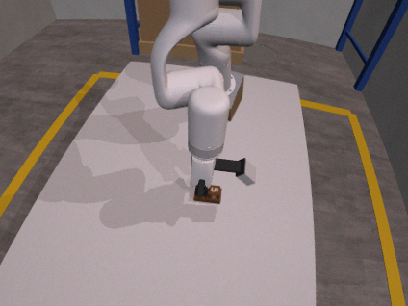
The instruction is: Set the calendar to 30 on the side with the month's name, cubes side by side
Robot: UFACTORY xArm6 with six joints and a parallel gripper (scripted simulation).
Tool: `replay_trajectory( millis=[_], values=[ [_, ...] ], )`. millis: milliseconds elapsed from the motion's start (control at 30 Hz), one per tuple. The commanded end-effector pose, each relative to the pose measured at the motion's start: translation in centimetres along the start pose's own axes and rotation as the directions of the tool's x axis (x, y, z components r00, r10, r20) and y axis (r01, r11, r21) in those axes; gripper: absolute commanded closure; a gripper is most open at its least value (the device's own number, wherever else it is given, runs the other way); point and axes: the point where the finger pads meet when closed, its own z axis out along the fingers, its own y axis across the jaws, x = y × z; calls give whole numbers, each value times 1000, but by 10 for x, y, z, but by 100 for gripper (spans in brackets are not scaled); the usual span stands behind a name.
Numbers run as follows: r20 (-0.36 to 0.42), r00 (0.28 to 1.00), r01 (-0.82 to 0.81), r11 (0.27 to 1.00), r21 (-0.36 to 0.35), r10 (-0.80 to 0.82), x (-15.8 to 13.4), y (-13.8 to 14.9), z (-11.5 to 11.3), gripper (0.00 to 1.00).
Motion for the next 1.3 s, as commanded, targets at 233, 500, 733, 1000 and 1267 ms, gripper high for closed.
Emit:
replay_trajectory(
  millis=[233, 500, 733, 1000, 1267],
  values=[
    [0, 1000, 0, 1000, -3, 0, 0, 1, -1, 53],
    [0, 1000, 0, 1000, -3, 0, 0, 1, -1, 53],
    [0, 1000, 0, 1000, -3, 0, 0, 1, -1, 53],
    [0, 1000, 0, 1000, -3, 0, 0, 1, 4, 53],
    [0, 1000, 0, 1000, -3, 0, 0, 1, 13, 53]
  ],
)
